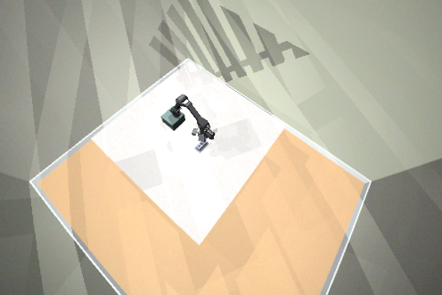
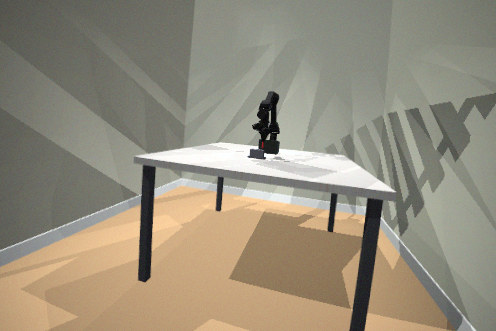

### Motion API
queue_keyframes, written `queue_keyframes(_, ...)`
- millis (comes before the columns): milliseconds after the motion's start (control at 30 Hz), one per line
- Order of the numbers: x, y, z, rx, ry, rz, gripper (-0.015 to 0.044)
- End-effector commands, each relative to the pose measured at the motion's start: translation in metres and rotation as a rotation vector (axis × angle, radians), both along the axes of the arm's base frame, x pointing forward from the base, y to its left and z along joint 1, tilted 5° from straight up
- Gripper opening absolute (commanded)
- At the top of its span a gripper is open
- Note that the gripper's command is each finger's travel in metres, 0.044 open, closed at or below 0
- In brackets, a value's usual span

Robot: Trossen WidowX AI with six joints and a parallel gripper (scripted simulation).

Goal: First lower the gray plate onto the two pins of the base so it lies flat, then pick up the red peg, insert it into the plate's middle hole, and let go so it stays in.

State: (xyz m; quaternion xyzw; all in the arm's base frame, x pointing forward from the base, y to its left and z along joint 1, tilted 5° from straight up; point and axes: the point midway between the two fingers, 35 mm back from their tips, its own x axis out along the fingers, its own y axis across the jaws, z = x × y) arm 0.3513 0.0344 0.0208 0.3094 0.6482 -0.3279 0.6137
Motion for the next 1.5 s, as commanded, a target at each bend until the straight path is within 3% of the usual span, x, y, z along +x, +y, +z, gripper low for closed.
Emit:
queue_keyframes(0,0.007,-0.011,0.001,-0.004,-0.005,0.006,0.0000)
queue_keyframes(267,0.017,-0.032,0.000,-0.008,-0.004,0.012,0.0000)
queue_keyframes(1467,0.014,-0.032,-0.003,-0.007,-0.005,0.007,0.0000)
